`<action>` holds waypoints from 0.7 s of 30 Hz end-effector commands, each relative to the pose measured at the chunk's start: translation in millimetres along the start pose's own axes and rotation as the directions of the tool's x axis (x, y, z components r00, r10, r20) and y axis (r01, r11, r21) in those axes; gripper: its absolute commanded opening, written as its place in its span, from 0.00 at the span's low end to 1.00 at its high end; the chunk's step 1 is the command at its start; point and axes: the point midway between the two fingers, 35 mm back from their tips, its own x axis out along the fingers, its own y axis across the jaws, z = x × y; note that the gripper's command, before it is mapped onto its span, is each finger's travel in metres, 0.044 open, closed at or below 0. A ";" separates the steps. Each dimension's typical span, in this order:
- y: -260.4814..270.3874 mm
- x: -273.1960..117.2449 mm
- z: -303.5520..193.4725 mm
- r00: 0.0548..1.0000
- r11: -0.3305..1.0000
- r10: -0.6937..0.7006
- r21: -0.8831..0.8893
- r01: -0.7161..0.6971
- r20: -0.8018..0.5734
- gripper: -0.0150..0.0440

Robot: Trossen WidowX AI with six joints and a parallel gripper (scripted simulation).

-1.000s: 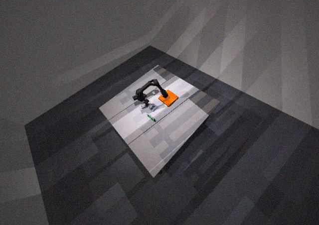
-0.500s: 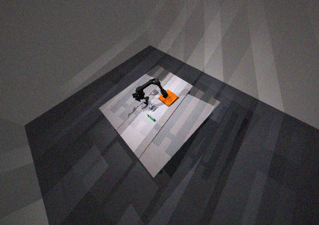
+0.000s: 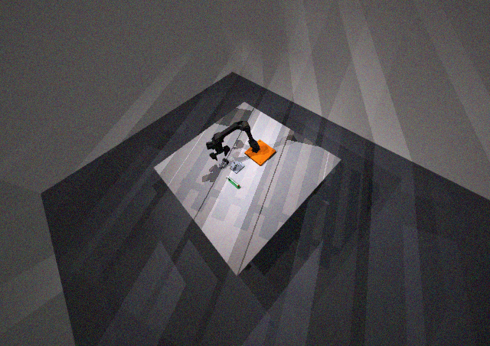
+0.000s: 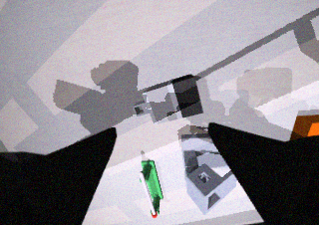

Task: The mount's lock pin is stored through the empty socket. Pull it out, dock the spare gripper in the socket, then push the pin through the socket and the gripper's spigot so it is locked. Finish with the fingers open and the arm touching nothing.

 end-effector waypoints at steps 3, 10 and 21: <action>-0.2 -6.6 -1.4 0.985 0.577 0.167 -0.804 -0.139 -0.050 1.00; 0.2 -10.4 -1.5 0.969 0.213 0.237 -0.970 -0.117 -0.065 1.00; 0.1 -14.9 -1.8 0.947 -0.303 0.311 -0.953 0.019 -0.080 1.00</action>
